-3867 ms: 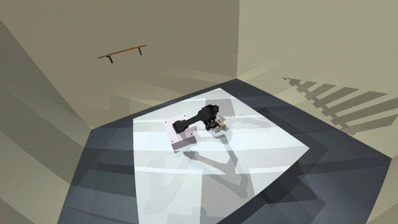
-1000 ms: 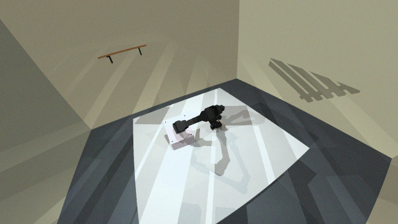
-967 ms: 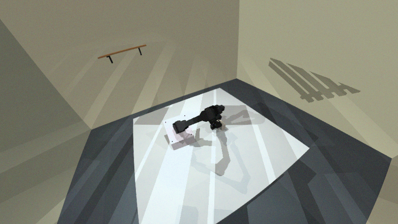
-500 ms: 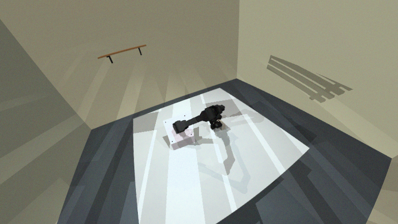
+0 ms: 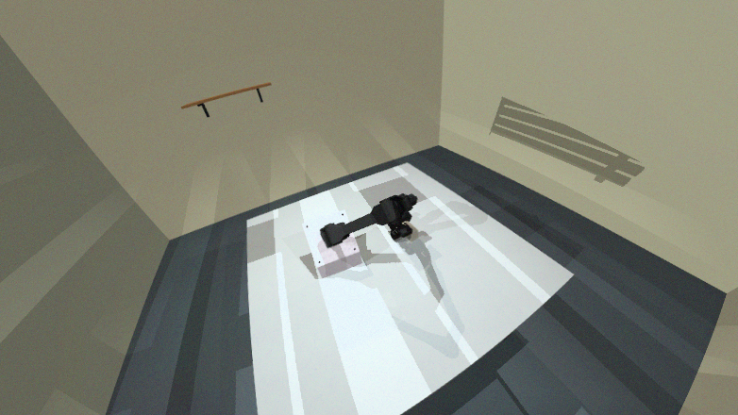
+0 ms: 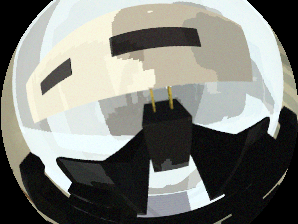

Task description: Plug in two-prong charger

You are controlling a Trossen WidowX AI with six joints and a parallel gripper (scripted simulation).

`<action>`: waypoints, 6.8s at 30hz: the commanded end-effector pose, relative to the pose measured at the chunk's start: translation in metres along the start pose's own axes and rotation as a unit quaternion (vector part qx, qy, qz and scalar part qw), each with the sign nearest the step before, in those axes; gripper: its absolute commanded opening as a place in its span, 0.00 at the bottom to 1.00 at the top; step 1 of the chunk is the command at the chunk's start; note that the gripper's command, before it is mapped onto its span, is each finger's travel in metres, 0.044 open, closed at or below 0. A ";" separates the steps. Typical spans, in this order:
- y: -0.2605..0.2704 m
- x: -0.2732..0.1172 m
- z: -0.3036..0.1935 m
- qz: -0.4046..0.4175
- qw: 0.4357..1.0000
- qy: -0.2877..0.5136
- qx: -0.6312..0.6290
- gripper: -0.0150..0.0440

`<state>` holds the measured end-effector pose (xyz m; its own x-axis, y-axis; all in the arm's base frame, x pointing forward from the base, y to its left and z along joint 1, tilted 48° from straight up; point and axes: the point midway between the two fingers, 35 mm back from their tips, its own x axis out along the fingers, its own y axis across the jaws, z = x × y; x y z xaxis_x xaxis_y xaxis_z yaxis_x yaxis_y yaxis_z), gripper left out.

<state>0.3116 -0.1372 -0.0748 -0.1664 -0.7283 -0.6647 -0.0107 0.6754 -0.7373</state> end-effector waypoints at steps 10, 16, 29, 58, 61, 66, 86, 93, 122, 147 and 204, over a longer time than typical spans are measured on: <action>-0.001 -0.001 0.003 -0.001 1.000 -0.001 0.003 0.25; -0.001 -0.001 0.003 -0.001 1.000 -0.001 0.003 0.25; -0.001 0.000 0.003 -0.001 1.000 -0.001 0.003 0.25; -0.001 -0.001 0.006 -0.001 1.000 -0.001 0.003 0.25; -0.001 -0.001 0.006 -0.001 1.000 -0.001 0.003 0.25; -0.001 -0.001 0.007 -0.001 1.000 -0.001 0.003 0.25; -0.001 -0.002 0.012 -0.001 1.000 -0.001 0.003 0.25; -0.001 -0.002 0.013 -0.001 1.000 -0.001 0.003 0.25; -0.002 -0.002 0.017 -0.001 1.000 -0.001 0.003 0.25; -0.002 -0.003 0.025 -0.001 1.000 -0.001 0.004 0.25; -0.002 -0.004 0.032 -0.001 1.000 -0.001 0.004 0.25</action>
<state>0.3348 -0.1393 -0.0751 -0.1900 -0.7313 -0.6551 -0.0356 0.6719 -0.7397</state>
